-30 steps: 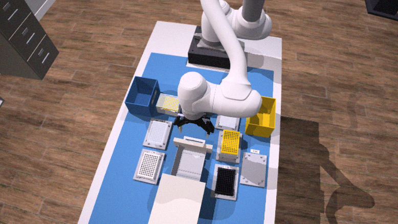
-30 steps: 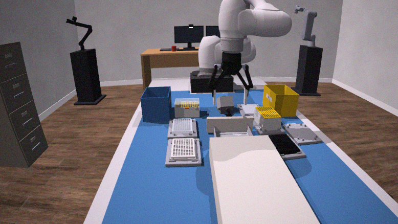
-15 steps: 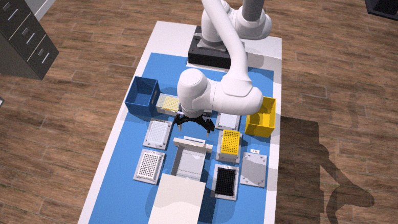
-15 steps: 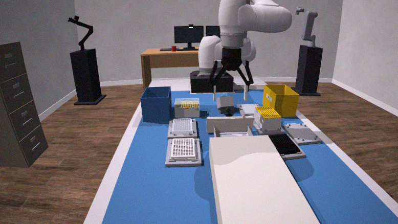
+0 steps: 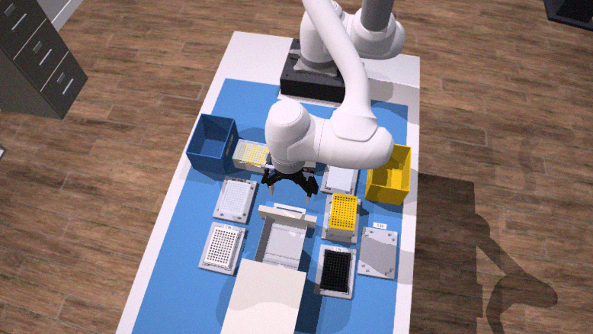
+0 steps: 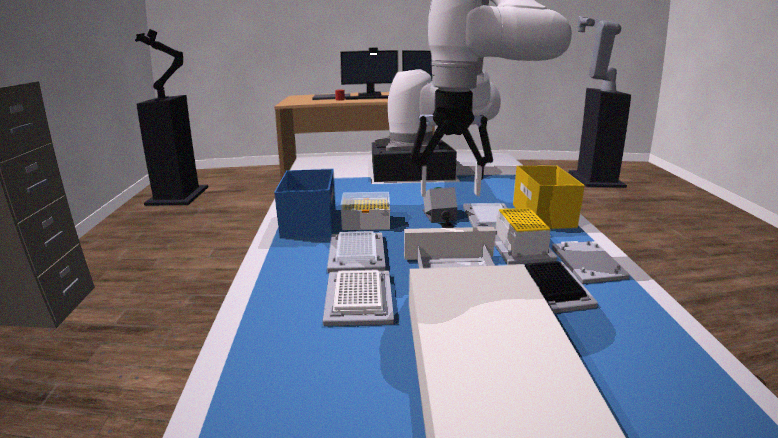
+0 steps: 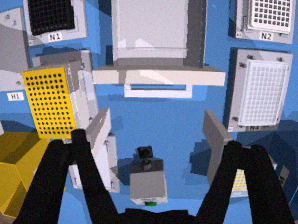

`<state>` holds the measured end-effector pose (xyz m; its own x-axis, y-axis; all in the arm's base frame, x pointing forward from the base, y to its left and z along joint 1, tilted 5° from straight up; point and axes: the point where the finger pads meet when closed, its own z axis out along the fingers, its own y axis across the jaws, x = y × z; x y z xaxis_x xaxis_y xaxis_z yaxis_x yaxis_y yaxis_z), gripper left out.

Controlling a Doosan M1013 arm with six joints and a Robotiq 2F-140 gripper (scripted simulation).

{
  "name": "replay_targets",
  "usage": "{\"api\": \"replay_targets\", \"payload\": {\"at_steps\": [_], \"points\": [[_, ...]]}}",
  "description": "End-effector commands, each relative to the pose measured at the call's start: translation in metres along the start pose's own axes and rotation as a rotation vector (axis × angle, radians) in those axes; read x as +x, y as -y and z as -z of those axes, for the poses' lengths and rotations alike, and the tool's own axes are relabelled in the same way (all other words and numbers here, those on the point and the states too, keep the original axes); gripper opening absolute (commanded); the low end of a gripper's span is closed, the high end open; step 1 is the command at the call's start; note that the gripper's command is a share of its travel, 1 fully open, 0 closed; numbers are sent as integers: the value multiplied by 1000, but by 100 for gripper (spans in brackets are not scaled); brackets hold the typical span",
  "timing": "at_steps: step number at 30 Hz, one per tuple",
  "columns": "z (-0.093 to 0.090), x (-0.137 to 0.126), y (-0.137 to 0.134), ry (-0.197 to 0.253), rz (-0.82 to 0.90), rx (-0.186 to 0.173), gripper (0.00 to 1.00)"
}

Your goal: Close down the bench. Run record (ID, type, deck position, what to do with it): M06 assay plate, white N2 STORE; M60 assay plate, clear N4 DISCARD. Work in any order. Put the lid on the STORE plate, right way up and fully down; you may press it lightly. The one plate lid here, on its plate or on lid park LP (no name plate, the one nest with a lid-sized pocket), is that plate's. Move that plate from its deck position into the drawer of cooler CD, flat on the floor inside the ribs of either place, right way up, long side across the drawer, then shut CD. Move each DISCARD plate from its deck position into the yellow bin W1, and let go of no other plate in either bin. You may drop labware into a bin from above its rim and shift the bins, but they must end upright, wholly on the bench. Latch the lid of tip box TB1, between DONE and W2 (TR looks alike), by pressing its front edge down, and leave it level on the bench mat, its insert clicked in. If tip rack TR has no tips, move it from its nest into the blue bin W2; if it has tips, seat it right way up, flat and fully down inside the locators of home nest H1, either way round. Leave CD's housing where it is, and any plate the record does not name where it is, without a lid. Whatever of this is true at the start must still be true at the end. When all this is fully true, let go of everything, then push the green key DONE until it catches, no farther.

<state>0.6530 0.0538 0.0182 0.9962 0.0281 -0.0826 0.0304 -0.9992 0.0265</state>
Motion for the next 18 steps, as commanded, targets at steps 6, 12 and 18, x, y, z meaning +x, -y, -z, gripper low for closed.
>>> {"api": "replay_targets", "payload": {"at_steps": [6,12,18], "points": [[1,-19,15,0,-8,0,66],[2,-38,30,0,-8,0,66],[3,-57,45,0,-8,0,66]]}}
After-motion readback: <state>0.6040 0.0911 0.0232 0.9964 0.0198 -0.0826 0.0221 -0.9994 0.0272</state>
